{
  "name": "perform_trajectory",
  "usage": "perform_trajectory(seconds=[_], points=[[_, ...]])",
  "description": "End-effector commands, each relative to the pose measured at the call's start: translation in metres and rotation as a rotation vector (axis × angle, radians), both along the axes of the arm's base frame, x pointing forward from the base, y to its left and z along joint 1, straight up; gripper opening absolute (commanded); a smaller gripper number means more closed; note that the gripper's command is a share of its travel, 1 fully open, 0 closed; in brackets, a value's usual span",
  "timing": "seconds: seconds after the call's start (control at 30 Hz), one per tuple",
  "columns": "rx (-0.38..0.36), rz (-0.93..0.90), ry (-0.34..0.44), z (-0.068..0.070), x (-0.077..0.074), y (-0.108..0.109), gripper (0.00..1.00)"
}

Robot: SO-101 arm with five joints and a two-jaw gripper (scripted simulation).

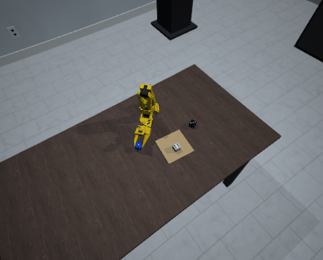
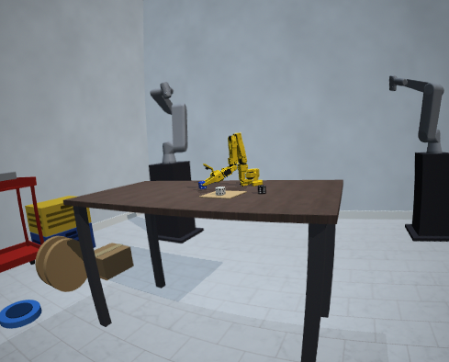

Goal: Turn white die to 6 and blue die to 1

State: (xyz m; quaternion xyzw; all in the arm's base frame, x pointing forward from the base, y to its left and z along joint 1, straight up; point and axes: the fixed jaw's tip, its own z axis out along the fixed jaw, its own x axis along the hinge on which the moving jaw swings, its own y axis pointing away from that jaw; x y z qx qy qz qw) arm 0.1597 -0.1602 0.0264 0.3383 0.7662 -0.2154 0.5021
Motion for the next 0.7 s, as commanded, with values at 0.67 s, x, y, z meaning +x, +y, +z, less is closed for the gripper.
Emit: perform_trajectory(seconds=[0.67], points=[[-0.041,-0.008,-0.03,0.0007,0.0024,-0.006,0.0]])
